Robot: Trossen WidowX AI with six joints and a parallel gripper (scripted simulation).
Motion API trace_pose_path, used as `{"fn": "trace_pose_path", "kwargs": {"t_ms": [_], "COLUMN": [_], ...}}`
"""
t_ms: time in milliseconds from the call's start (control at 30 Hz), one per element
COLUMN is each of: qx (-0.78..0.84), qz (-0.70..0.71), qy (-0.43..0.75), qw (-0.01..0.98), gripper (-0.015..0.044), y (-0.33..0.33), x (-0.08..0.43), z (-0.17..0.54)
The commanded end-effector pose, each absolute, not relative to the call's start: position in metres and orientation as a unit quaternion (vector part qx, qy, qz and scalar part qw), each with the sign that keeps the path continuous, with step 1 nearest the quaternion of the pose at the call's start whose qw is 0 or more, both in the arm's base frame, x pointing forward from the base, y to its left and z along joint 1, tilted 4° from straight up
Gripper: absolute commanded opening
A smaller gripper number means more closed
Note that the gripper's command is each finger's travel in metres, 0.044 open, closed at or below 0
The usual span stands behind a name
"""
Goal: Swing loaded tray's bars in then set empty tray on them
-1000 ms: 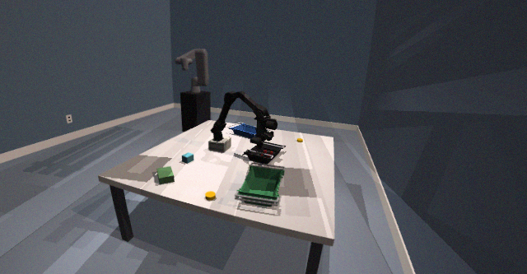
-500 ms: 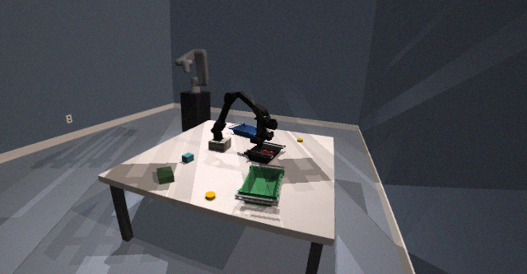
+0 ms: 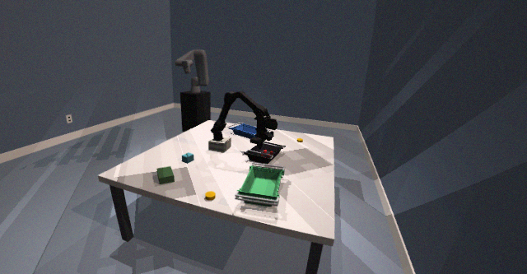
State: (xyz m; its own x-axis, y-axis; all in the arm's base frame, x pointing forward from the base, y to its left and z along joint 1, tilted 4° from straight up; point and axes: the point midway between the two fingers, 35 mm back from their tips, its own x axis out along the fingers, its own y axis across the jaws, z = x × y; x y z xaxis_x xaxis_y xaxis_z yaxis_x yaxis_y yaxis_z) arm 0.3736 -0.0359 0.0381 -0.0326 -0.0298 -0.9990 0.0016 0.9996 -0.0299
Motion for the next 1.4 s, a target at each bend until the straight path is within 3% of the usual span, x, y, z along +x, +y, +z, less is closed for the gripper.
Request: {"fn": "trace_pose_path", "kwargs": {"t_ms": [0, 767, 1067, 1300, 1367], "qx": [-0.01, -0.01, -0.01, -0.012, -0.012], "qz": [-0.011, -0.011, -0.011, -0.011, -0.011], "qy": [0.718, 0.718, 0.717, 0.711, 0.709], "qw": [0.695, 0.695, 0.696, 0.703, 0.705], "gripper": [0.0, 0.0, 0.0236, 0.042, 0.044], "y": [-0.036, -0.036, -0.036, -0.033, -0.032], "x": [0.374, 0.374, 0.377, 0.384, 0.381], "z": [0.038, 0.038, 0.051, 0.136, 0.164]}}
